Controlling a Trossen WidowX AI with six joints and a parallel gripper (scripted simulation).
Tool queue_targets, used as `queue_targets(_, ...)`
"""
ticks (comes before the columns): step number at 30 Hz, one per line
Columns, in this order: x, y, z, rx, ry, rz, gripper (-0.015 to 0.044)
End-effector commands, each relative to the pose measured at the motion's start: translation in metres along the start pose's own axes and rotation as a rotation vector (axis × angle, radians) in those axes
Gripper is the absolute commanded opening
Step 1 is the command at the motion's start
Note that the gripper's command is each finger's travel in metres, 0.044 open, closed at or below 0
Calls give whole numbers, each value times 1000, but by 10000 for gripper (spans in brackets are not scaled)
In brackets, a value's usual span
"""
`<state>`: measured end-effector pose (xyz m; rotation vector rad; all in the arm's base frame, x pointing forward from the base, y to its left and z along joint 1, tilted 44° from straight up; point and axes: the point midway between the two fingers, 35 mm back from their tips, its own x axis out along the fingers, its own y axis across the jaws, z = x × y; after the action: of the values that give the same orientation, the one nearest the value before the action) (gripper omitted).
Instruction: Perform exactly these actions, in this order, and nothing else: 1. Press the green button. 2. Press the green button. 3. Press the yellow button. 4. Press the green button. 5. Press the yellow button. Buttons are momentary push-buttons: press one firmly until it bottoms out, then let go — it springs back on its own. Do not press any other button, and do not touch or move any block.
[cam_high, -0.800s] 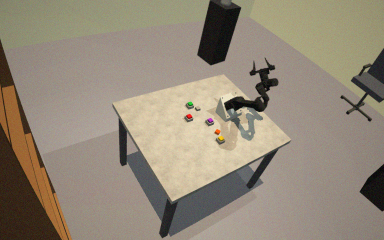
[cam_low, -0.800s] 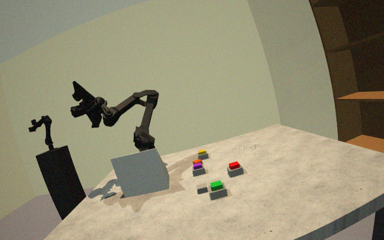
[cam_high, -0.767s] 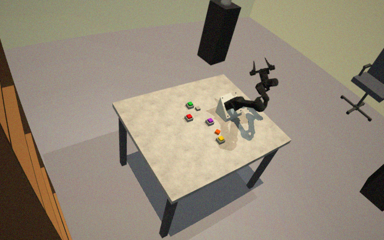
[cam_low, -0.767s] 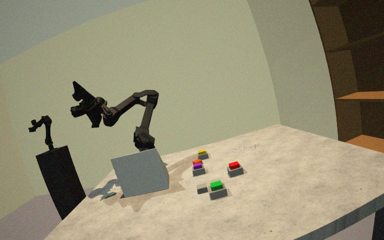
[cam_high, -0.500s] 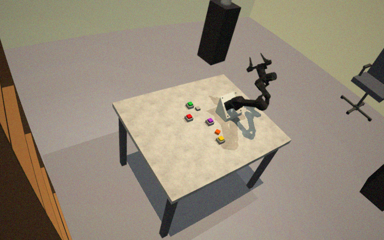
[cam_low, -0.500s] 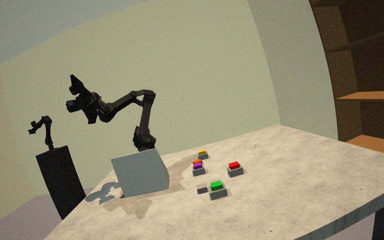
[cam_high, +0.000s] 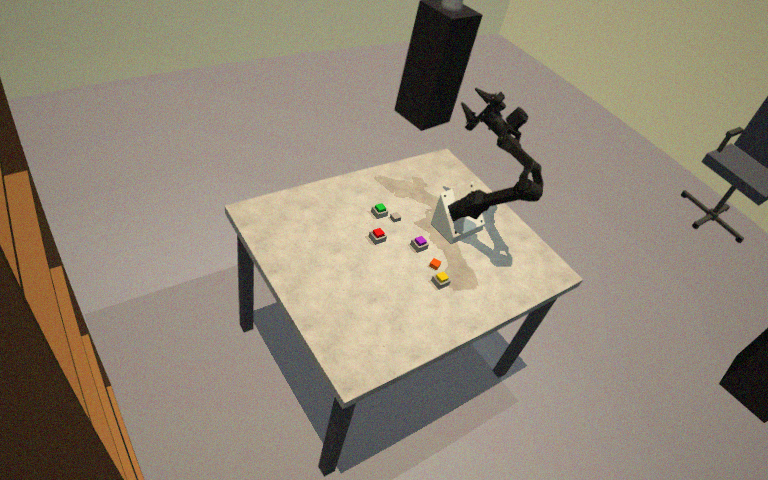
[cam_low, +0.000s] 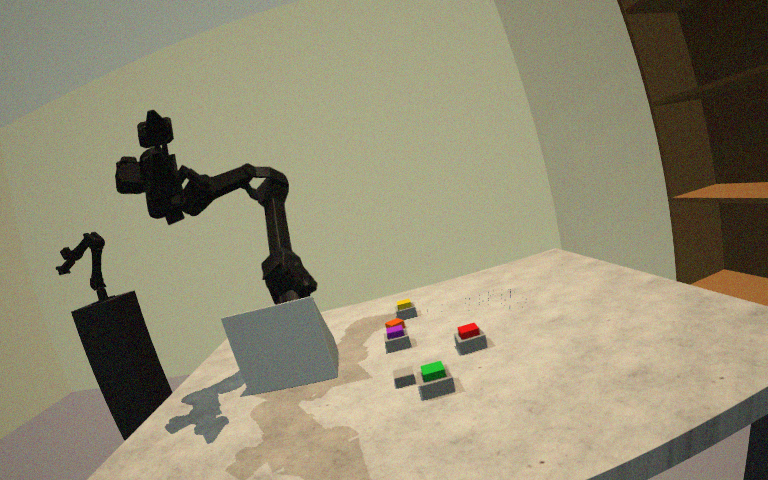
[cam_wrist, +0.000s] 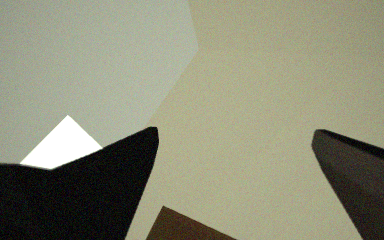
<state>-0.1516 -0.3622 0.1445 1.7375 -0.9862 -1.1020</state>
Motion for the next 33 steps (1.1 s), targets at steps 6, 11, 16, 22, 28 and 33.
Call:
queue_targets(6, 86, -76, -60, -383, 259, -321, 400)
queue_targets(11, 108, -114, -95, -571, 427, -444, 400)
queue_targets(16, 121, -156, -134, -770, 633, -552, 400)
queue_targets(22, 121, -206, -181, -1015, 937, -648, 400)
queue_targets(28, 105, -254, -225, -1246, 1308, -695, 400)
queue_targets(33, 81, -289, -256, -1408, 1669, -685, 400)
